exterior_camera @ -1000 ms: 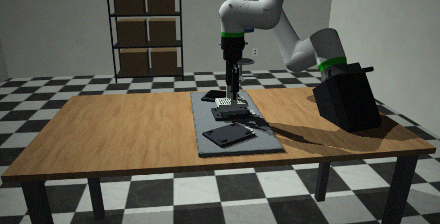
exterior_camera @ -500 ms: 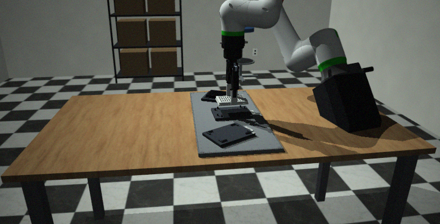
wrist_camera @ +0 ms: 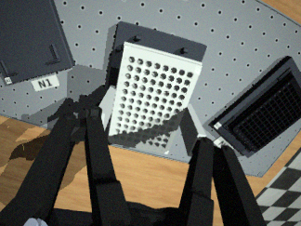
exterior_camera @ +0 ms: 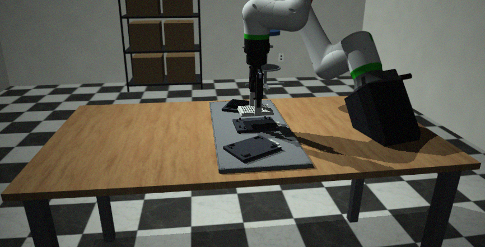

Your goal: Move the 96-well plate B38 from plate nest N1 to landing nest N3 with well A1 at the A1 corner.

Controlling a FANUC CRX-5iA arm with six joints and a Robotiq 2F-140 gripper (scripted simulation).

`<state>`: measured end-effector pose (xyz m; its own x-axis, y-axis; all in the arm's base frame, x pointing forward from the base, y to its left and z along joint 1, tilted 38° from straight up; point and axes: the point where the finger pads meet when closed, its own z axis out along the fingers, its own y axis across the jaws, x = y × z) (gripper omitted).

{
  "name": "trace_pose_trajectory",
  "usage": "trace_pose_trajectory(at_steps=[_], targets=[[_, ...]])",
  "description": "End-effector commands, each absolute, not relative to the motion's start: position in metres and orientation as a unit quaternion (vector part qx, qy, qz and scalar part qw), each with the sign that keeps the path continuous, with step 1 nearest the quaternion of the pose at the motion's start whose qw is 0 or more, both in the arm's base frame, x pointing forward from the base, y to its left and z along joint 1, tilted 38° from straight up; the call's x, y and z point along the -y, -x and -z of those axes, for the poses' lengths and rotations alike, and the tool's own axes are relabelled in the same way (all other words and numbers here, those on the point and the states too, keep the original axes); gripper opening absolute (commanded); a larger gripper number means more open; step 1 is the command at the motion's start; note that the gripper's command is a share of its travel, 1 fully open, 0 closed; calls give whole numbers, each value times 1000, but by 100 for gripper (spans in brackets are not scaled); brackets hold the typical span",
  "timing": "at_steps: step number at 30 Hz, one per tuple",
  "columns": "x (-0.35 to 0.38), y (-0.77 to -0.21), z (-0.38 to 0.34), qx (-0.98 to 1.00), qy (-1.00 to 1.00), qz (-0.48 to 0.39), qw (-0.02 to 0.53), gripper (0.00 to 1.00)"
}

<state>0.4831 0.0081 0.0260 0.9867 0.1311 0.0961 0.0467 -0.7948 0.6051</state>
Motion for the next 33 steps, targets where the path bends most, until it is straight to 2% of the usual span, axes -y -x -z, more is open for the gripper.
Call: trace_pose_trajectory(at_steps=[1, 33], targets=[[-8, -483, -26, -47, -945, -67, 317, 0], [1, -486, -13, -47, -945, -67, 317, 0]])
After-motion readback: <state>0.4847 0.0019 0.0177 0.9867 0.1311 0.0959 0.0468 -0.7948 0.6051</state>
